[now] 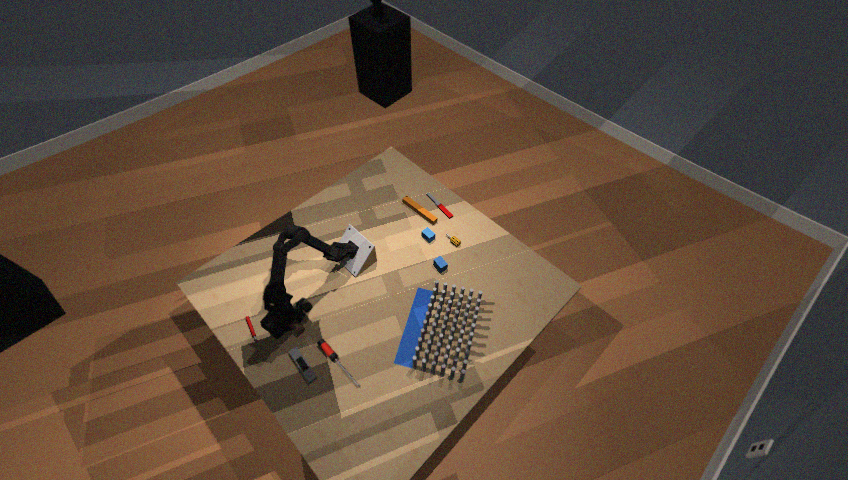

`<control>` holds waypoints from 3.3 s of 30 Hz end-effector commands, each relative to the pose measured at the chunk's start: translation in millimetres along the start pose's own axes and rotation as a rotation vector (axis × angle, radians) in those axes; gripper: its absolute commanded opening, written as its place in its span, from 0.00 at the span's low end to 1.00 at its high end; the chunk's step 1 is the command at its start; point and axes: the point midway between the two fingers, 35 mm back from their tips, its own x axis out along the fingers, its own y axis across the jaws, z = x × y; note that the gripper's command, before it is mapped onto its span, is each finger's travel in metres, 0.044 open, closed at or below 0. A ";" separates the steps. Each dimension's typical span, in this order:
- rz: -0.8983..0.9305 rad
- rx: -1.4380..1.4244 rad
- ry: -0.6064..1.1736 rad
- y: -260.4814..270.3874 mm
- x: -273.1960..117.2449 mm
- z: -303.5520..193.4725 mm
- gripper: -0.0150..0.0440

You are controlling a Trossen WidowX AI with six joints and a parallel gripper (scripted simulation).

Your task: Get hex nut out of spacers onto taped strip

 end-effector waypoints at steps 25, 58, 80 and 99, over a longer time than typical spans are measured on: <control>-0.002 0.002 0.002 0.7 -69.7 0.5 1.00; 0.259 0.051 -0.340 -6.7 -75.7 -10.7 1.00; 0.258 0.051 -0.340 -6.7 -74.7 -10.9 0.73; 0.255 0.053 -0.341 -6.7 -44.6 -13.8 0.73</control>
